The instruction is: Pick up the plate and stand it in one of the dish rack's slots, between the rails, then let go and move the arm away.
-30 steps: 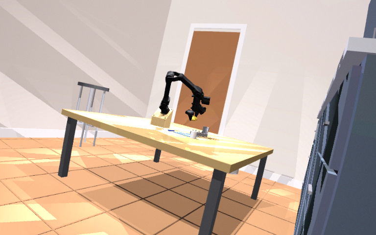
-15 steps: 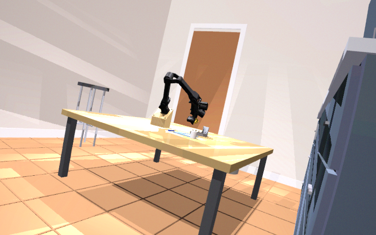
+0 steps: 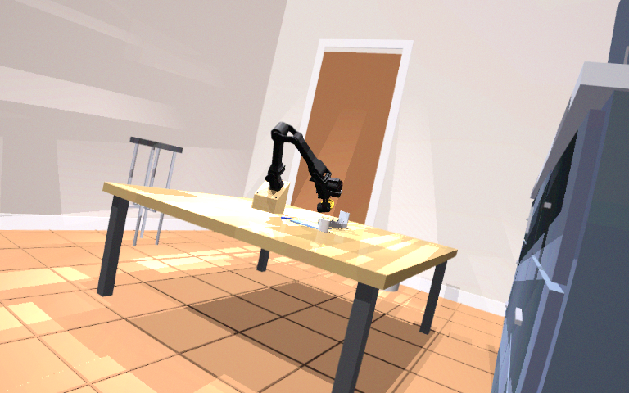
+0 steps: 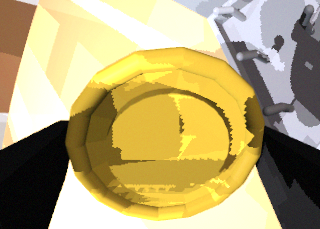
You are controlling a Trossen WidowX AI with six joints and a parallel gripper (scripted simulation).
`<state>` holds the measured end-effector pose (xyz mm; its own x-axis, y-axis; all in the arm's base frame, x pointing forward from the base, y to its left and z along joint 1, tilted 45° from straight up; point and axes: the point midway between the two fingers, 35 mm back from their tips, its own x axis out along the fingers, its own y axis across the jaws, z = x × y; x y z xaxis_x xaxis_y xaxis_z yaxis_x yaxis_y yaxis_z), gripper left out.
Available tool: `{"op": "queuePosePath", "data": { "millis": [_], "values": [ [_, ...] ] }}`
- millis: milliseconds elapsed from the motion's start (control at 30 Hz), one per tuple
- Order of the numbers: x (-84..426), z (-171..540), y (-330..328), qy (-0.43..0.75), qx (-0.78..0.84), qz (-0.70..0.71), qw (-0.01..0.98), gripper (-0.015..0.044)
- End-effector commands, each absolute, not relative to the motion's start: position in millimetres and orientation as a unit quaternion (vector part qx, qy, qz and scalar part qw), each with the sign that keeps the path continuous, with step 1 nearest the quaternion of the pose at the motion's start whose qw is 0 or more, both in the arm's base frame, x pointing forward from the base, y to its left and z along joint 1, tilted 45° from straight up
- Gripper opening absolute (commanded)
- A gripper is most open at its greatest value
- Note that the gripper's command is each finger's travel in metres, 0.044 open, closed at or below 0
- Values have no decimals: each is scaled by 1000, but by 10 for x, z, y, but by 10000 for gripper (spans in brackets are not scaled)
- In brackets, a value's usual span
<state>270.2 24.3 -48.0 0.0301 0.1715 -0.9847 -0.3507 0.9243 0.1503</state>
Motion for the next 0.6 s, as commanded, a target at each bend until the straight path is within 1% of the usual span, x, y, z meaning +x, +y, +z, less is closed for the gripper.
{"op": "queuePosePath", "data": {
  "millis": [0,567],
  "values": [
    [2700,-494,239,649,-75,220,725,0],
    [2787,-487,127,477,-167,369,780,0]
  ]
}}
